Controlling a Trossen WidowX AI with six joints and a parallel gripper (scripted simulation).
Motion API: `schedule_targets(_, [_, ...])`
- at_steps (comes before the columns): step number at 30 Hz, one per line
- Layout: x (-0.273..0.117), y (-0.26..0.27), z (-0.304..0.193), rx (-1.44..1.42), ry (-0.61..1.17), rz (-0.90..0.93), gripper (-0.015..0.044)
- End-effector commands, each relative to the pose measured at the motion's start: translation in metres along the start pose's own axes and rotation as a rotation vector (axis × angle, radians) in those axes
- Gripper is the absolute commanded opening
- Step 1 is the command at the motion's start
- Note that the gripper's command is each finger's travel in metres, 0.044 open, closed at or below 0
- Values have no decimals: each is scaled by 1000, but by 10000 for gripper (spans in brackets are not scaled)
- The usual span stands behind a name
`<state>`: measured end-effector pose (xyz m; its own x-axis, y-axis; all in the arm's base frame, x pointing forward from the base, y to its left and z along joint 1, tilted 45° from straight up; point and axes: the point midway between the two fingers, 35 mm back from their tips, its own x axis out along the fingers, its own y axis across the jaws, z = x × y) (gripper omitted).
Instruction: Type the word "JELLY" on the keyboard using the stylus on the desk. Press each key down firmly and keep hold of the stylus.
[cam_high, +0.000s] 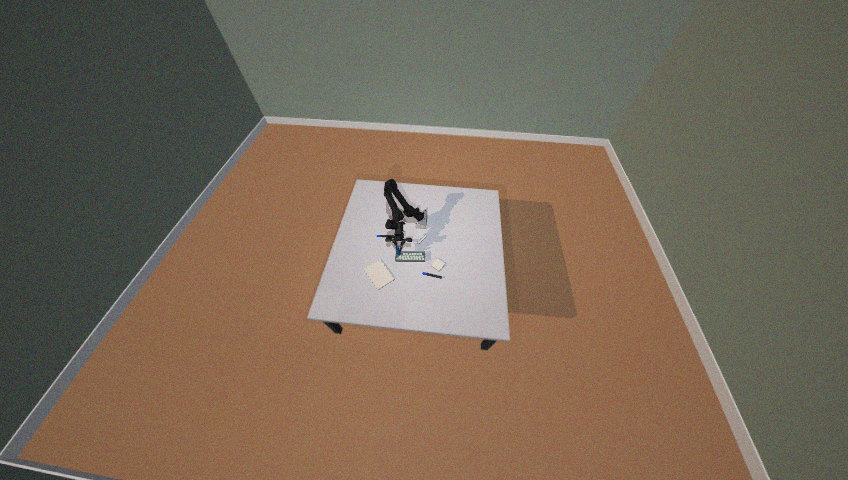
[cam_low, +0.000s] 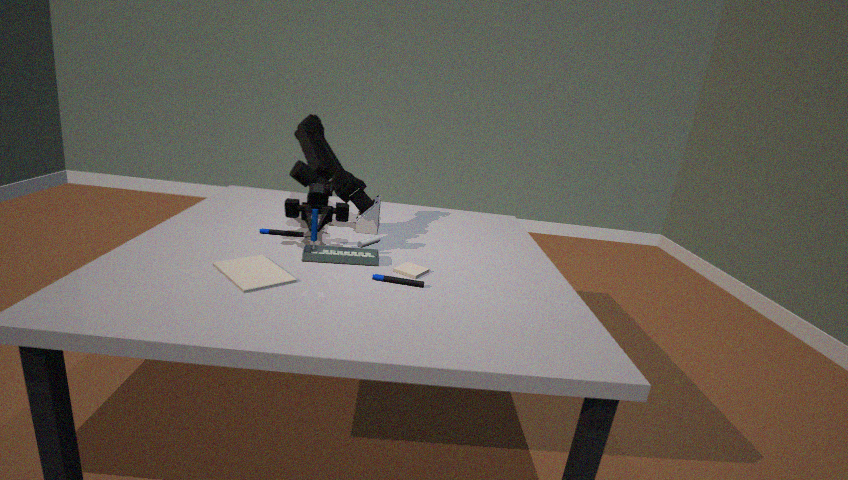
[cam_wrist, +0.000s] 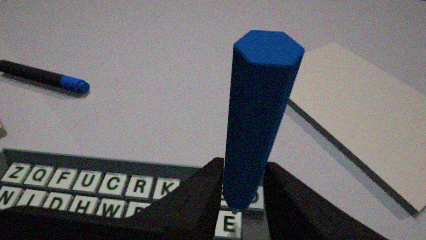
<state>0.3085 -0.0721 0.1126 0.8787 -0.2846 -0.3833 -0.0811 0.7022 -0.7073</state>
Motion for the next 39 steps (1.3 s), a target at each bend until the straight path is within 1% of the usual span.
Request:
schedule_targets(1, [0,2,-3,-7,9,5,81])
schedule_targets(7, [0,0,0,-1,1,1,85])
schedule_targets(20, [-4,2,4,-7,9,5,0])
schedule_targets(31, [-4,2,4,-7,9,5,0])
schedule_targets(34, [-5,2,4,-6,9,5,79])
schedule_targets(39, [-6,1,4,-6,9,5,81])
